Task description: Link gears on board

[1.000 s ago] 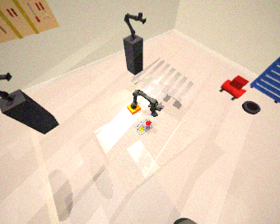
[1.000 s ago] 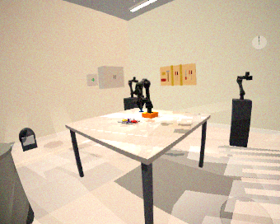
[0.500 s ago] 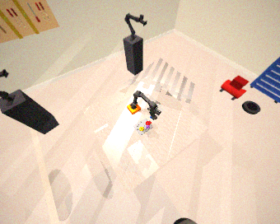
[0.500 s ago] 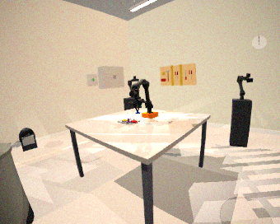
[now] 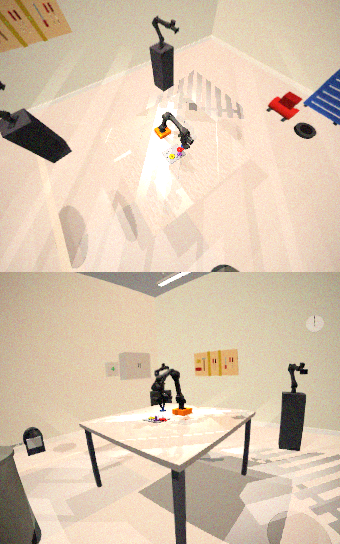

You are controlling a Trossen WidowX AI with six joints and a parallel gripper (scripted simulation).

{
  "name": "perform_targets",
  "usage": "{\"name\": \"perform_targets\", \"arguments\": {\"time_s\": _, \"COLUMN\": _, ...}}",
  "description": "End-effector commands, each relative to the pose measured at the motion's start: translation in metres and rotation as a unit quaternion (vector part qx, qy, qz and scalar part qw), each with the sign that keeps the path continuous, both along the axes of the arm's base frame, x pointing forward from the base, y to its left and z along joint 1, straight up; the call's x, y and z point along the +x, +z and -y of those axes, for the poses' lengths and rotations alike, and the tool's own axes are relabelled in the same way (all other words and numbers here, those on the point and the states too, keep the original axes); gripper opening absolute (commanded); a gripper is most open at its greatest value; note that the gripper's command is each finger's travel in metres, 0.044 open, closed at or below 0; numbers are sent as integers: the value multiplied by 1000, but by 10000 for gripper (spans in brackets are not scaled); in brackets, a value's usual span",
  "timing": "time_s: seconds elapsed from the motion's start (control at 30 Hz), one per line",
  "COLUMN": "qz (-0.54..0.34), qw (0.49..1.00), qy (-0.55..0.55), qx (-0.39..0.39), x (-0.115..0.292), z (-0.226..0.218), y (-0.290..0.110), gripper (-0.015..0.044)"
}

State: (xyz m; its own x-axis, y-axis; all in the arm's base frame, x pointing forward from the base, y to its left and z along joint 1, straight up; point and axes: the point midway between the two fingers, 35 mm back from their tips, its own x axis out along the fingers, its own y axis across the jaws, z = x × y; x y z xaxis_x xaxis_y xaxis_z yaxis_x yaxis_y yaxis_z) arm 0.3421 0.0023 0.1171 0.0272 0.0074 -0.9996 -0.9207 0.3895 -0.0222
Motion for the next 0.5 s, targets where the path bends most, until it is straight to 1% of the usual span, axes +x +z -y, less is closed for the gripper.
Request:
{"name": "perform_targets", "arguments": {"time_s": 0.0, "qz": 3, "qw": 1000, "qy": 1, "qx": -2, "x": 5, "z": 10, "y": -2, "gripper": 0}}
{"name": "perform_targets", "arguments": {"time_s": 0.47, "qz": 4, "qw": 1000, "qy": 6, "qx": -5, "x": 16, "z": 48, "y": -14, "gripper": 0}}
